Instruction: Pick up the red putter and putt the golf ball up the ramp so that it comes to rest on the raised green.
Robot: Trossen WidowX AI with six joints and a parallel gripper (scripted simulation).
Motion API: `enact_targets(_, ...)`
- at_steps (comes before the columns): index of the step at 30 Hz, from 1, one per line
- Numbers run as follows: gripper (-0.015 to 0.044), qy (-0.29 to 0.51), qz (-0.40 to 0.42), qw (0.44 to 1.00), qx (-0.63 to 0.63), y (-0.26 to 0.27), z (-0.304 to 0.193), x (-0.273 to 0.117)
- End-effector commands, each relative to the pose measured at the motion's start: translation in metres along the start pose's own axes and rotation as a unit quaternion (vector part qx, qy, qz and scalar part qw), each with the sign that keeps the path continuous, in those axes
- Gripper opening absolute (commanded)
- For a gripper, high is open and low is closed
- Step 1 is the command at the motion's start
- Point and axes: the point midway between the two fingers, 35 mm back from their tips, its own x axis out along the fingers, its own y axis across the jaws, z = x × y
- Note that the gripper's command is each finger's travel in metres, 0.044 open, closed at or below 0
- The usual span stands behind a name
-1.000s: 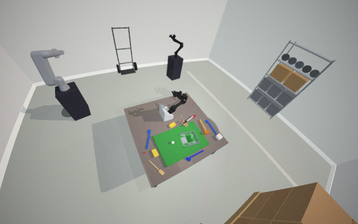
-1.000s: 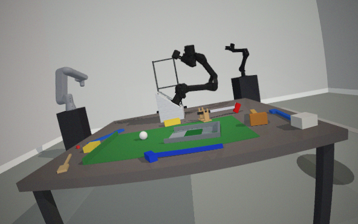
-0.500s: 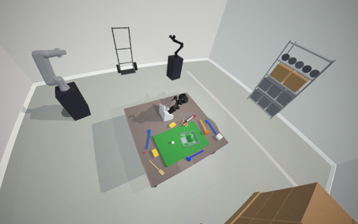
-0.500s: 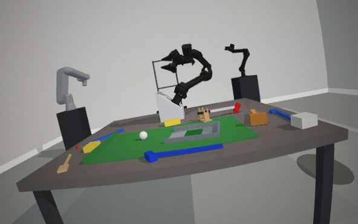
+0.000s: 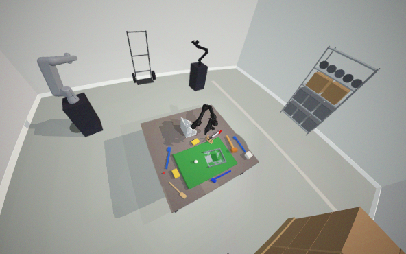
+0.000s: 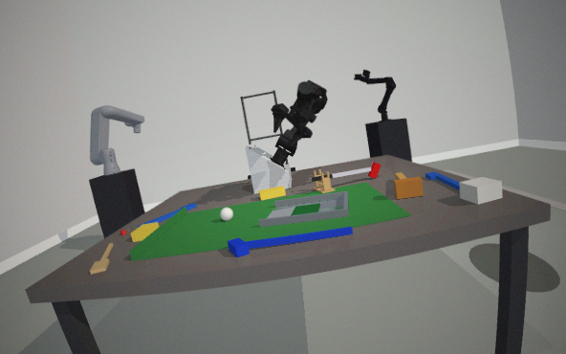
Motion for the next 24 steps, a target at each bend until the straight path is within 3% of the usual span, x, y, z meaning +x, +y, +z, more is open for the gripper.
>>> enact_targets(1,0.044,-0.103,0.147,0.963,-0.199,0.064,0.049,0.01)
enact_targets(10,0.044,-0.308,0.349,0.763,-0.447,0.183,0.096,-0.01)
enact_targets(24,0.044,-0.314,0.354,0.756,-0.452,0.187,0.1,-0.009)
